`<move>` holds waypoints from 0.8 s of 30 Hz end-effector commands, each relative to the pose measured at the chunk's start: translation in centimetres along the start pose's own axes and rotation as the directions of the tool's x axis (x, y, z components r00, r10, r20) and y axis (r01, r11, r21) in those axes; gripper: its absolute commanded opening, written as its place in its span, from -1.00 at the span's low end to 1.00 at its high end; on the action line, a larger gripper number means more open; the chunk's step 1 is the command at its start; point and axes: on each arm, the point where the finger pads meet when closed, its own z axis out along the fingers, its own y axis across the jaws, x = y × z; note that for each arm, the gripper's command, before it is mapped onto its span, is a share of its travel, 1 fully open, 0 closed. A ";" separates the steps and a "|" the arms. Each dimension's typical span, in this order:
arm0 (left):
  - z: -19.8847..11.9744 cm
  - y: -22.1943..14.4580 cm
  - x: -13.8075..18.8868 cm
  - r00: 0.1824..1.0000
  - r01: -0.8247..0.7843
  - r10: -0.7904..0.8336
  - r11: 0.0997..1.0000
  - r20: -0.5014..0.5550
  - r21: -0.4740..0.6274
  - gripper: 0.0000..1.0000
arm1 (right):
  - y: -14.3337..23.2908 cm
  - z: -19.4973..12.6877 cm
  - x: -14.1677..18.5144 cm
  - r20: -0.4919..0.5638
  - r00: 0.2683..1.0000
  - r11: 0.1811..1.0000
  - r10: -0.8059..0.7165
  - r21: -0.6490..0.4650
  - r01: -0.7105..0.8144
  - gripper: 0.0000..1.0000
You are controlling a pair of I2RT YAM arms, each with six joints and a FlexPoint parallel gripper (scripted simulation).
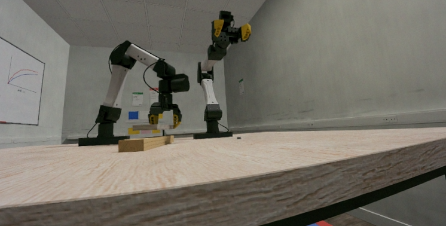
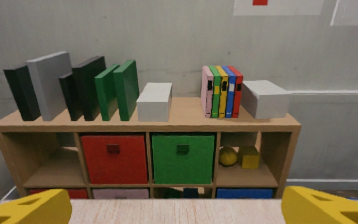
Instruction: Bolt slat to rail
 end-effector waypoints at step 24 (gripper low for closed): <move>-0.2 -0.1 -0.6 1.000 -0.005 0.005 1.000 0.016 0.006 1.00 | 0.8 0.2 -0.7 0.026 1.000 1.000 -0.002 -0.029 0.003 0.35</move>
